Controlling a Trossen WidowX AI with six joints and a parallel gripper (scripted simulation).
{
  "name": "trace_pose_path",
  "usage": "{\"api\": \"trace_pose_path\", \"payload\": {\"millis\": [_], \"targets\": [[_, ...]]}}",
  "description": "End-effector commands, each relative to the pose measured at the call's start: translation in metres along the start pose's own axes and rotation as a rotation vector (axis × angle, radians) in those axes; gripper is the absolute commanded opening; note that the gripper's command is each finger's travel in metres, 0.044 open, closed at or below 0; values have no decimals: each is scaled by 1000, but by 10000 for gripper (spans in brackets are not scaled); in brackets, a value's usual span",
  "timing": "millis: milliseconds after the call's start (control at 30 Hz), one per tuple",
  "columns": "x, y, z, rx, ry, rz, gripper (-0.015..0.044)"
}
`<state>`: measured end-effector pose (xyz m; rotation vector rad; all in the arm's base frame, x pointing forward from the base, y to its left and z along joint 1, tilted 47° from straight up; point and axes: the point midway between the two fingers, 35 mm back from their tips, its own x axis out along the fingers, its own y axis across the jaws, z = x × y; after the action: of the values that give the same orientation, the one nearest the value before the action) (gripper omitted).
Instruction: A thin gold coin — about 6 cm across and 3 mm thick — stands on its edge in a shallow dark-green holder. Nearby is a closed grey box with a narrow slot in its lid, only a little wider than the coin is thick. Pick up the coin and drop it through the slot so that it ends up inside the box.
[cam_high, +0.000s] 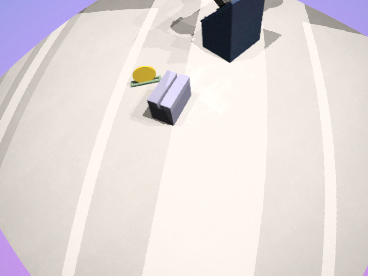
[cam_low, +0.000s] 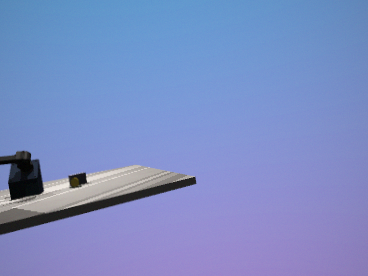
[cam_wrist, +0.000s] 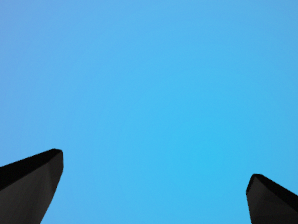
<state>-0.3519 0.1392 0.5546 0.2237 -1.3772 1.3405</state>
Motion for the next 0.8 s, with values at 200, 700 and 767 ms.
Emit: {"api": "trace_pose_path", "payload": {"millis": [200,700,767], "targets": [[-2,-78,-6,1,-1,-171,216],[-74,-322,-62,189,-18,-807,161],[-93,-350,-75,202,-7,-895,161]]}}
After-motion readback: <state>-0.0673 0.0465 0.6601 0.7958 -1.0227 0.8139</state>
